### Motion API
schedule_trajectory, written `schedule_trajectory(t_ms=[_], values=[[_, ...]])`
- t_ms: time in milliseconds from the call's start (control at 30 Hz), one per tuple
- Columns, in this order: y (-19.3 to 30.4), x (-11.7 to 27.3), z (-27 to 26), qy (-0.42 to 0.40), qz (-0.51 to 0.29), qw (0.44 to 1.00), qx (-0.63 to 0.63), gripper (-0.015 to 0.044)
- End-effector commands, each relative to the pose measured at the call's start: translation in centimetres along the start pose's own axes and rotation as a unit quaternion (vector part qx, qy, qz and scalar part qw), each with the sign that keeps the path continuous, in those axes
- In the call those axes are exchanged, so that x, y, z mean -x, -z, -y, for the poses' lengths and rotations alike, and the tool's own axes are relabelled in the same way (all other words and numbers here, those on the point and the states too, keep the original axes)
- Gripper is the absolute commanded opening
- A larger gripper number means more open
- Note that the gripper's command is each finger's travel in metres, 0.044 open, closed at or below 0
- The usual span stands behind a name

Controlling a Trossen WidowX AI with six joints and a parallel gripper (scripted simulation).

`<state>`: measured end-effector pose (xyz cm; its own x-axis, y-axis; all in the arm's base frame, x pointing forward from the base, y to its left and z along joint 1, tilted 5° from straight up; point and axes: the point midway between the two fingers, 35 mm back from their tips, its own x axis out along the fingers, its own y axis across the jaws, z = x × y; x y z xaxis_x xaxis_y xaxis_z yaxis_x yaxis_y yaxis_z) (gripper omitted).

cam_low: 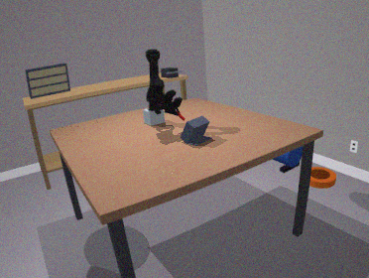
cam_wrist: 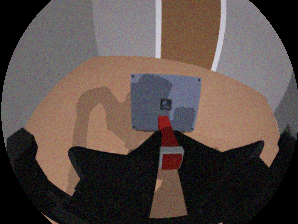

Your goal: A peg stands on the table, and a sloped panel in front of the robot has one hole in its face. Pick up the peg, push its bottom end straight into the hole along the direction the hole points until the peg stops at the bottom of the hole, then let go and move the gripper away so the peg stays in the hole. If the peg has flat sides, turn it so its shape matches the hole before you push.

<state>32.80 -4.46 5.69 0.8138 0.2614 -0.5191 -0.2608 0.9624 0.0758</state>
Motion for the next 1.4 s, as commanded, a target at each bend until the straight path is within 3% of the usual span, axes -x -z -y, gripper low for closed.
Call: schedule_trajectory(t_ms=[0,1367], values=[[0.0,-0.3,0.1,0.002,0.002,1.000,-0.002,0.0000],[-0.2,-3.1,0.7,0.014,0.034,0.999,-0.002,0.0000]])
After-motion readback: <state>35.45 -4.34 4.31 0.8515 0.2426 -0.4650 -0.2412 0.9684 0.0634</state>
